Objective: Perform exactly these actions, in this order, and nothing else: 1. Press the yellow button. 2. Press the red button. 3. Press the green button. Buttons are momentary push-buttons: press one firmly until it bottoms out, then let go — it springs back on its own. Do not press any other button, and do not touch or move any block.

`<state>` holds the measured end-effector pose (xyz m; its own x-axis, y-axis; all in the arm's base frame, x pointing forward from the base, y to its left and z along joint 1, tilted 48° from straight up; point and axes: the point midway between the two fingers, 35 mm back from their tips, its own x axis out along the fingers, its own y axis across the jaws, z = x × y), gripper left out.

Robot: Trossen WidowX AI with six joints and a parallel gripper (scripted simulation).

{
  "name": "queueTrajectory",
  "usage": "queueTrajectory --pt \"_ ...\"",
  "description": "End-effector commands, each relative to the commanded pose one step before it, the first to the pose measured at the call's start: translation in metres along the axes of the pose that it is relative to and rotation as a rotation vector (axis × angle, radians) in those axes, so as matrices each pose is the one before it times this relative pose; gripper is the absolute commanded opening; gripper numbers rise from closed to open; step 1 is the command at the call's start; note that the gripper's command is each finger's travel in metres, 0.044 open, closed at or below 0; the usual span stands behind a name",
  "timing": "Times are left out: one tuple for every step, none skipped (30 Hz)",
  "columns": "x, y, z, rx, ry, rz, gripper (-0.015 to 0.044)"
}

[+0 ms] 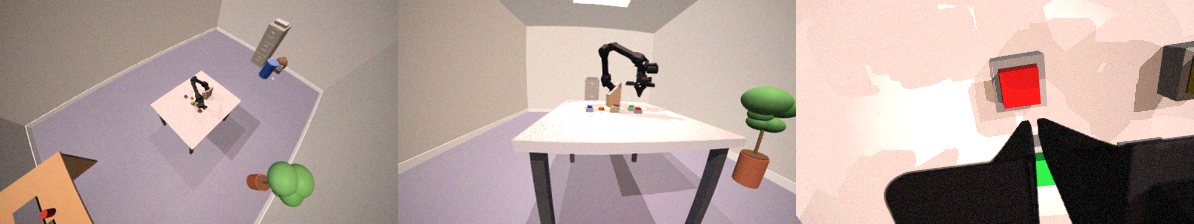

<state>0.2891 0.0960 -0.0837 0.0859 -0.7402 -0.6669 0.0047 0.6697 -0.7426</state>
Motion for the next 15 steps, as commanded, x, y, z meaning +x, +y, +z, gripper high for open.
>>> queueTrajectory --pt "-0.01761 -0.00053 0.00103 0.0121 -0.00262 0.00739 0.002" --pt "0.0 0.0 0.0 0.0 0.0 0.0 0.002" --pt "-0.00021 -0.00006 -0.00184 -0.0001 0.00003 0.00026 0.002" --pt "-0.00057 -0.00023 -0.00553 -0.0004 0.00011 0.00073 0.002" --pt "-0.00077 -0.0006 -0.00924 -0.0006 0.00022 0.00101 0.002" --pt "-0.00067 -0.00116 -0.01179 -0.0007 0.00035 0.0009 0.002" --pt "-0.00033 -0.00161 -0.01188 -0.0006 0.00041 0.00048 0.002" --pt "0.00003 -0.00205 -0.01187 -0.0005 0.00045 0.00004 0.002" --pt "0.00038 -0.0025 -0.01183 -0.0003 0.00048 -0.00039 0.002" --pt "0.00073 -0.00292 -0.01168 -0.0002 0.00048 -0.00082 0.002" --pt "0.00082 -0.0026 -0.00911 -0.0001 0.00037 -0.00094 0.002" --pt "0.0006 -0.00169 -0.00544 0.0 0.00022 -0.00069 0.002" --pt "0.00022 -0.00058 -0.00181 0.0 0.00007 -0.00025 0.002" --pt "0.0 0.0 0.0 0.0 0.0 0.0 0.002" --pt "0.0 0.0 0.0 0.0 0.0 0.0 0.002"
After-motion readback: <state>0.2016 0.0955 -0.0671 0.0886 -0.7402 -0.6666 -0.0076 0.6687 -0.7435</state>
